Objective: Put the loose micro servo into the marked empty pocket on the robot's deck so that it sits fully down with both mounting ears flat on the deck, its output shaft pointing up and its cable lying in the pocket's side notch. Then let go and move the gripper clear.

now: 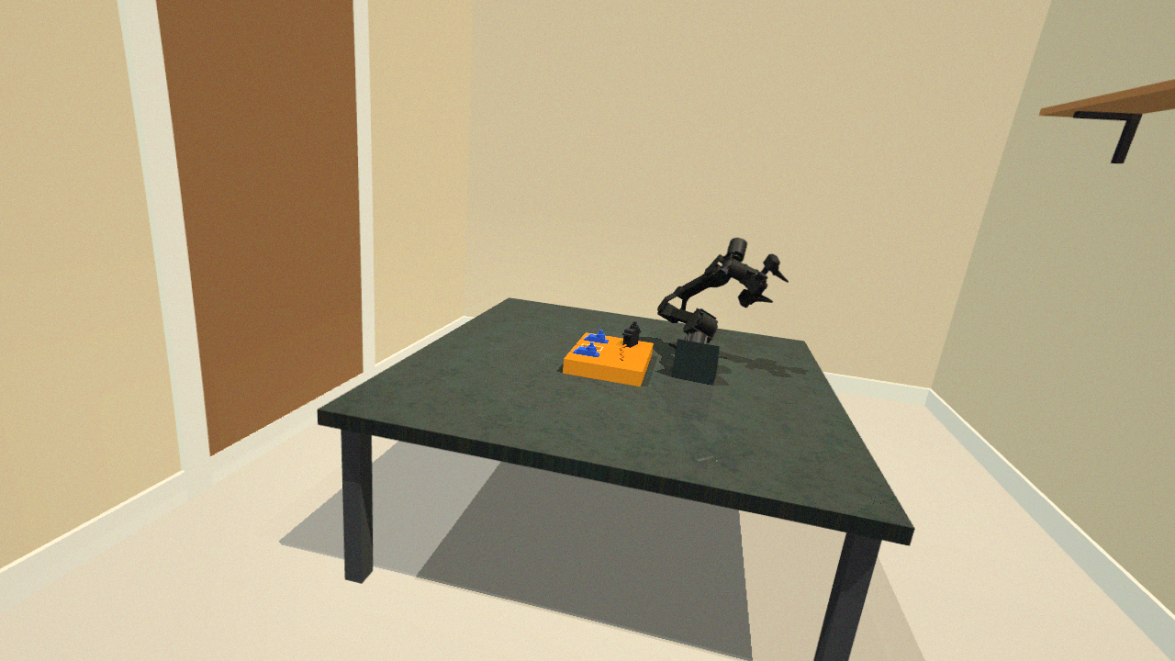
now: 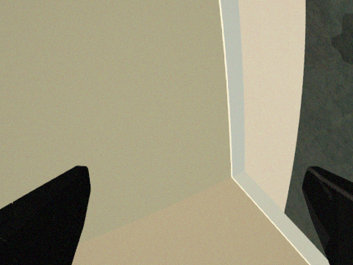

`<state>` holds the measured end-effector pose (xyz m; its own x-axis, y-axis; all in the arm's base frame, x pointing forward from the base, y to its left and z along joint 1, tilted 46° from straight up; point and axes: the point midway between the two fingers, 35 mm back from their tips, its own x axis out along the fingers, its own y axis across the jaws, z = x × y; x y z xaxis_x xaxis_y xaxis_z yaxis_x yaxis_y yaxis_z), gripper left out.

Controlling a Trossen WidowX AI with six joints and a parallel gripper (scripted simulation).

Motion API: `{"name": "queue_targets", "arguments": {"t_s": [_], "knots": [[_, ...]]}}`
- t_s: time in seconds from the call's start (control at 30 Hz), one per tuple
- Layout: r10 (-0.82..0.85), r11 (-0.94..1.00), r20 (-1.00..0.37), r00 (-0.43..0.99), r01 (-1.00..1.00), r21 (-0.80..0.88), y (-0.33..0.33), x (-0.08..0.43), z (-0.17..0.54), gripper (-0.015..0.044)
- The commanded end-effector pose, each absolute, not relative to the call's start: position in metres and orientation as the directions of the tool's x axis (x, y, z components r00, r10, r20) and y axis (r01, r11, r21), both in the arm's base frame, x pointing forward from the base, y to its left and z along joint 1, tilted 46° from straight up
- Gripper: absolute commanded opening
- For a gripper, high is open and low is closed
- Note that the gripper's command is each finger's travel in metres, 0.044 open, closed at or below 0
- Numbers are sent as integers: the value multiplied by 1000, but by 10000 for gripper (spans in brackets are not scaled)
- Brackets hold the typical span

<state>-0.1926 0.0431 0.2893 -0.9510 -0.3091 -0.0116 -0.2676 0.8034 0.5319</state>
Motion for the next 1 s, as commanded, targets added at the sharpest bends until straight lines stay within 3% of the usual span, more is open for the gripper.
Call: {"name": "queue_targets", "arguments": {"t_s": [0.0, 0.47, 0.97], "knots": [[-304, 804, -12, -953, -264, 533, 44, -193, 289, 426], [58, 772, -104, -993, -22, 635, 124, -189, 273, 440], [421, 657, -296, -857, 64, 751, 207, -147, 239, 440]]}}
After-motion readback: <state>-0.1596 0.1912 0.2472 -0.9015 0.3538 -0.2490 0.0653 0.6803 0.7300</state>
